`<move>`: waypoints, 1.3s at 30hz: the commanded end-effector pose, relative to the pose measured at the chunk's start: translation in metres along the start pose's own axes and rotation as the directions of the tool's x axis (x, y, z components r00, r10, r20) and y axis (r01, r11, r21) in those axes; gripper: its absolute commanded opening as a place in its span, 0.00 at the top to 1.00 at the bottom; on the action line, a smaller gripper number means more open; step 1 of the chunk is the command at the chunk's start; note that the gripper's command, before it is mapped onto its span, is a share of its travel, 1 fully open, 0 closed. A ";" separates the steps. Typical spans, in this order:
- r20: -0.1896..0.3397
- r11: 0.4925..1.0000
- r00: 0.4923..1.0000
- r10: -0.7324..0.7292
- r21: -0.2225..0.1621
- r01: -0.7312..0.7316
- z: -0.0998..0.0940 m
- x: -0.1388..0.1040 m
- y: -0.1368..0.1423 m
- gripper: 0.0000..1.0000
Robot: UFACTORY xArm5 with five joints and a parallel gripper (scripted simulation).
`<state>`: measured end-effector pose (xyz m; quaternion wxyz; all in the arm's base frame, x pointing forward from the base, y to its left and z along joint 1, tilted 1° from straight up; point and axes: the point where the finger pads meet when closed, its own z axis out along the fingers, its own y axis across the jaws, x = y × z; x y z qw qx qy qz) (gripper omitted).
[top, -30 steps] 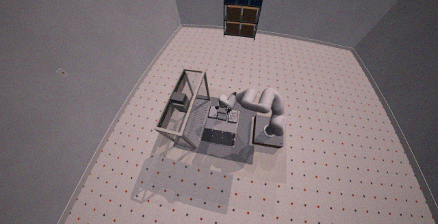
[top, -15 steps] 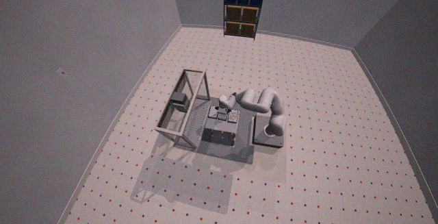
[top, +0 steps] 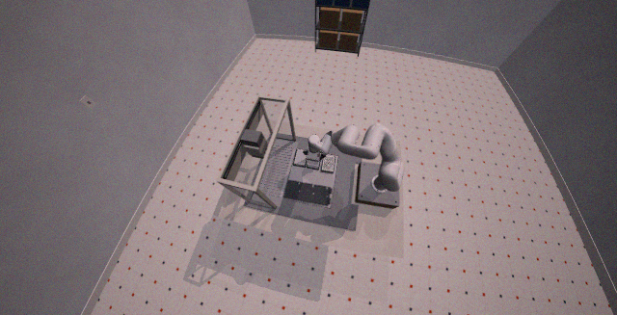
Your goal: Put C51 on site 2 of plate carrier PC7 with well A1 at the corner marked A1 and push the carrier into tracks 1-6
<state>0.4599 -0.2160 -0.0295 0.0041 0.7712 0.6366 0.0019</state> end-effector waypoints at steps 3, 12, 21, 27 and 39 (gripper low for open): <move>0.001 1.000 1.000 0.000 -0.003 0.000 0.002 0.000 0.001 0.00; 0.001 1.000 1.000 0.000 -0.003 0.000 0.008 0.000 0.001 0.00; 0.001 1.000 1.000 0.000 -0.003 0.000 0.009 0.000 0.001 0.00; 0.001 1.000 1.000 0.000 -0.003 0.000 0.009 0.000 0.001 0.00; 0.001 1.000 1.000 0.000 -0.003 0.000 0.009 0.000 0.001 1.00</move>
